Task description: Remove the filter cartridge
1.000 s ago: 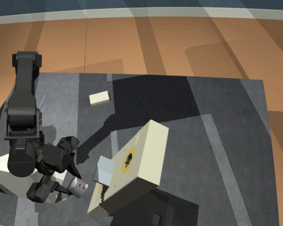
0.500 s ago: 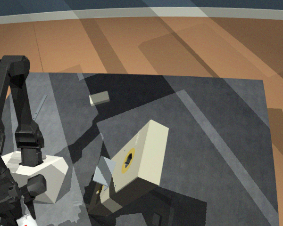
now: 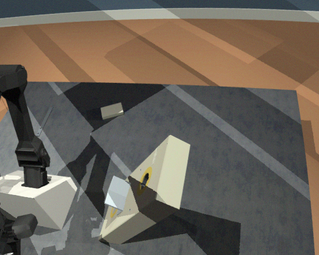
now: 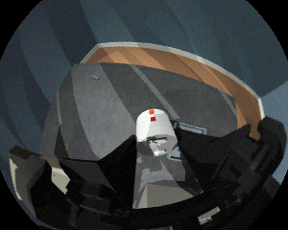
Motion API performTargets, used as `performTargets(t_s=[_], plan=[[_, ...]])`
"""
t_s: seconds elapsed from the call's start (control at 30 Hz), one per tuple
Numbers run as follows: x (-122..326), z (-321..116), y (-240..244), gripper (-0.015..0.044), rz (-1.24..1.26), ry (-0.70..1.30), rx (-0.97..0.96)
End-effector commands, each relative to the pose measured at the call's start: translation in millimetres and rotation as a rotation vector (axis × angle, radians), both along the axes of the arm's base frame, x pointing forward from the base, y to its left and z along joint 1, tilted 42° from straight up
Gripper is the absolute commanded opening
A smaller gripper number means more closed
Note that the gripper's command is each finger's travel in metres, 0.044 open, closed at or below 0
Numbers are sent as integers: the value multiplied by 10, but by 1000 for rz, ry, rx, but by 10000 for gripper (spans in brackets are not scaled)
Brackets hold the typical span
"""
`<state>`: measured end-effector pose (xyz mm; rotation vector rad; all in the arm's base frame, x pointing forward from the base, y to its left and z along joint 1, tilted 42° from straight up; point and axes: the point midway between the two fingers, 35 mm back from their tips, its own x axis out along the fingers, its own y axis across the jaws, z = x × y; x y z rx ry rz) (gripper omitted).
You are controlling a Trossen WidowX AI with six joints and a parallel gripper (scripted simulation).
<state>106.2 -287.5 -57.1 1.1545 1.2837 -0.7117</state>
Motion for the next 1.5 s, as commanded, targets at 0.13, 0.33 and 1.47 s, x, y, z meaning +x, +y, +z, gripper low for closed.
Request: performTargets(t_s=[0.13, 0.33, 1.47], plan=[[-609, -476, 121, 0, -161, 136, 3], [-1041, -777, 303, 0, -281, 238, 1], [-1633, -1659, 1217, 0, -468, 402, 16]])
